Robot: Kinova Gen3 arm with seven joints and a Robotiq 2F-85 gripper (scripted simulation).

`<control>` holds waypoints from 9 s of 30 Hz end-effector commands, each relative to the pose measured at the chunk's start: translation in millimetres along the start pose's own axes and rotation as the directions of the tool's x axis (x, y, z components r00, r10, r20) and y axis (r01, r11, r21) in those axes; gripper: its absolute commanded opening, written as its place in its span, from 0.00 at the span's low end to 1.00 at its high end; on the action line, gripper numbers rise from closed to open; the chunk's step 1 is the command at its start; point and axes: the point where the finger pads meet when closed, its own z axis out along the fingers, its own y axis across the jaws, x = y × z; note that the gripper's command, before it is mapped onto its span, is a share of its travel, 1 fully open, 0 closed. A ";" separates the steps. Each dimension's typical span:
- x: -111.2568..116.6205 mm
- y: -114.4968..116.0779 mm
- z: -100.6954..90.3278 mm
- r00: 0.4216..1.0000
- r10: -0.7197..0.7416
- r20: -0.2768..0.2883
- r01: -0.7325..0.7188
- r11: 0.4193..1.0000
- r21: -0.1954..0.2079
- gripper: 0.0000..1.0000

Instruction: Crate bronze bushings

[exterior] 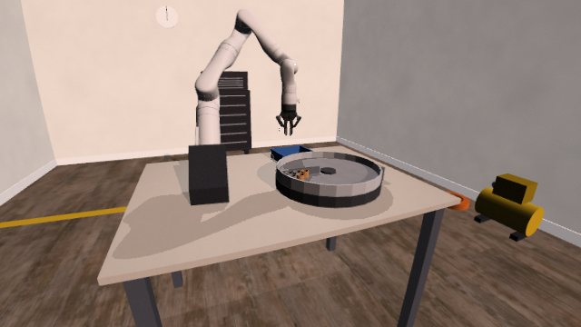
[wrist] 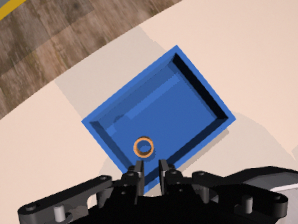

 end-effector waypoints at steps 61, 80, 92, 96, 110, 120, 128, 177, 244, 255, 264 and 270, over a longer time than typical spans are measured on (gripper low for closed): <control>-55.6 17.1 0.8 1.000 0.000 -0.001 0.000 1.000 -0.002 0.14; -111.1 33.8 2.0 1.000 -0.001 -0.001 0.001 1.000 -0.003 0.14; -133.1 40.5 2.3 1.000 -0.002 -0.001 0.002 1.000 -0.004 0.14; -166.5 50.5 3.1 1.000 -0.002 -0.001 0.002 1.000 -0.004 0.14; -199.6 60.7 3.6 1.000 -0.003 -0.001 0.003 1.000 -0.005 0.14; -221.8 67.4 4.1 1.000 -0.003 -0.001 0.003 1.000 -0.005 0.14; -266.0 81.1 4.8 1.000 -0.005 0.000 0.005 1.000 -0.006 0.14; -388.6 118.3 7.2 1.000 -0.005 0.000 0.005 1.000 -0.007 0.14; -390.3 117.3 53.6 1.000 -0.001 0.000 0.001 1.000 -0.004 0.14; -390.3 117.2 58.5 1.000 -0.001 0.000 0.001 1.000 -0.004 0.14; -390.3 117.2 63.3 1.000 -0.001 0.000 0.001 1.000 -0.004 0.14; -390.3 117.2 64.6 1.000 -0.001 0.000 0.001 1.000 -0.004 0.14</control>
